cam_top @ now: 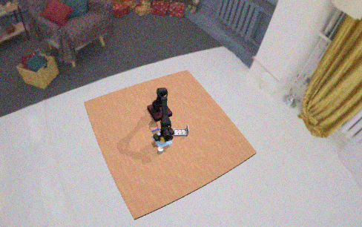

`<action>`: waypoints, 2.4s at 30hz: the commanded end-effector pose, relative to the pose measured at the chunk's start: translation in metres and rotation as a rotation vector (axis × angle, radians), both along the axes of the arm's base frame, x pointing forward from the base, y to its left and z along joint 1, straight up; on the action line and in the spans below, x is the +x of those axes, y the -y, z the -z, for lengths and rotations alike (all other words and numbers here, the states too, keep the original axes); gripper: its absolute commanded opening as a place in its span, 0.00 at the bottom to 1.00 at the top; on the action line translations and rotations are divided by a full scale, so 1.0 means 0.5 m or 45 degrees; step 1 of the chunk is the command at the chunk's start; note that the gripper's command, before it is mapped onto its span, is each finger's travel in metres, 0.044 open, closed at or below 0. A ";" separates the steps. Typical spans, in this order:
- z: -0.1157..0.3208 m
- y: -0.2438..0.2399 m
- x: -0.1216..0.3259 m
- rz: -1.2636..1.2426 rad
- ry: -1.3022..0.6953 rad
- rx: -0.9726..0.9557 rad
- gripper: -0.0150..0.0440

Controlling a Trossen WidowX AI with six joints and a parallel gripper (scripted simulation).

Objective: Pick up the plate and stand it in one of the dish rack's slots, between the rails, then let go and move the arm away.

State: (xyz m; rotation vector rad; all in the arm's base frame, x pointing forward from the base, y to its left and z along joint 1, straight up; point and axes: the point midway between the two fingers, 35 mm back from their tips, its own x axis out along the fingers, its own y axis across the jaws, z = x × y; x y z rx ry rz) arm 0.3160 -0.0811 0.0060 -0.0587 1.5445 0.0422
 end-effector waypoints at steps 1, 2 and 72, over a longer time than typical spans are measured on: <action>0.001 -0.002 0.001 -0.006 0.004 0.007 0.77; 0.001 -0.002 0.001 -0.006 0.004 0.007 0.76; -0.341 -0.182 -0.078 0.564 0.002 0.032 0.25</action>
